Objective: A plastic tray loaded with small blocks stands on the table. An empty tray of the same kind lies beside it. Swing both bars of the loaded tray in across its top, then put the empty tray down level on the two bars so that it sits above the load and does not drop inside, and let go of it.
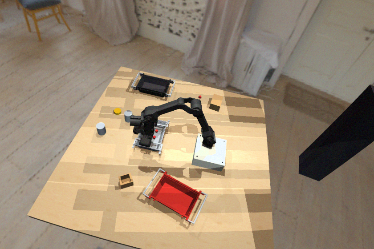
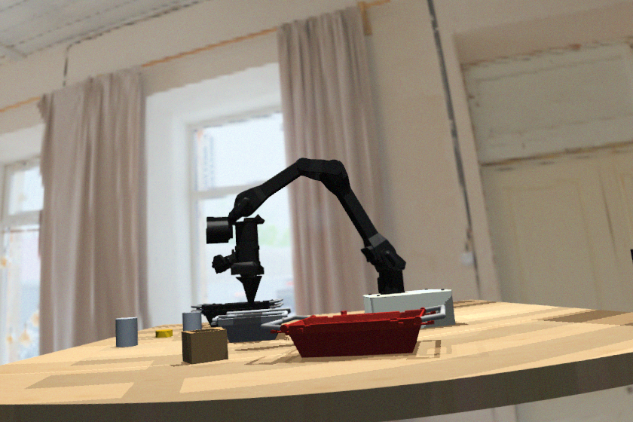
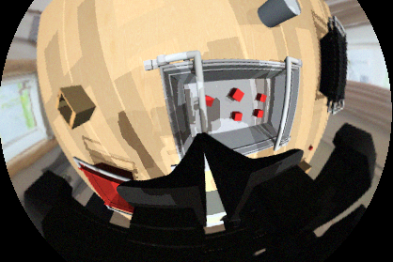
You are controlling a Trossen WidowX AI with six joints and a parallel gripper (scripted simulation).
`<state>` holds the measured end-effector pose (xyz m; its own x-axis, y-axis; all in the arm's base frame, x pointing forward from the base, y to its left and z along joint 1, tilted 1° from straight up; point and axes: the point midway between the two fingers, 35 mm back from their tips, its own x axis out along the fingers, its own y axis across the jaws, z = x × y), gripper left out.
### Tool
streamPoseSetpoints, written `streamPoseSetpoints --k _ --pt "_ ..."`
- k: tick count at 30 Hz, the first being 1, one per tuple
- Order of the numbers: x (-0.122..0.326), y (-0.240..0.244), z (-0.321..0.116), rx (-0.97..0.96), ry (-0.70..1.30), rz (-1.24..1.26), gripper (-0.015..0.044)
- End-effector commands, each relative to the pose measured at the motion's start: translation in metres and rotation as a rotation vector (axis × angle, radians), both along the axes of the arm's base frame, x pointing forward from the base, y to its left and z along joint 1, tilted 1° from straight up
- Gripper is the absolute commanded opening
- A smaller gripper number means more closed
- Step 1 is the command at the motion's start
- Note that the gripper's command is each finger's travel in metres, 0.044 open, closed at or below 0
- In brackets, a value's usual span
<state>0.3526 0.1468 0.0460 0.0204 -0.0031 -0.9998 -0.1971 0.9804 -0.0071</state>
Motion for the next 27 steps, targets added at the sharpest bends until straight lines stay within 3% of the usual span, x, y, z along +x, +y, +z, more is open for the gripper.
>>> streamPoseSetpoints --k 1,10,19,27 --pt "0.0 0.0 0.0 0.0 0.0 0.0 0.0" --pt "0.0 0.0 0.0 0.0 0.0 0.0 0.0" --pt "0.003 0.001 0.012 0.001 -0.001 0.0 0.0236" --pt "0.004 0.002 0.105 0.004 -0.01 0.0 0.044"
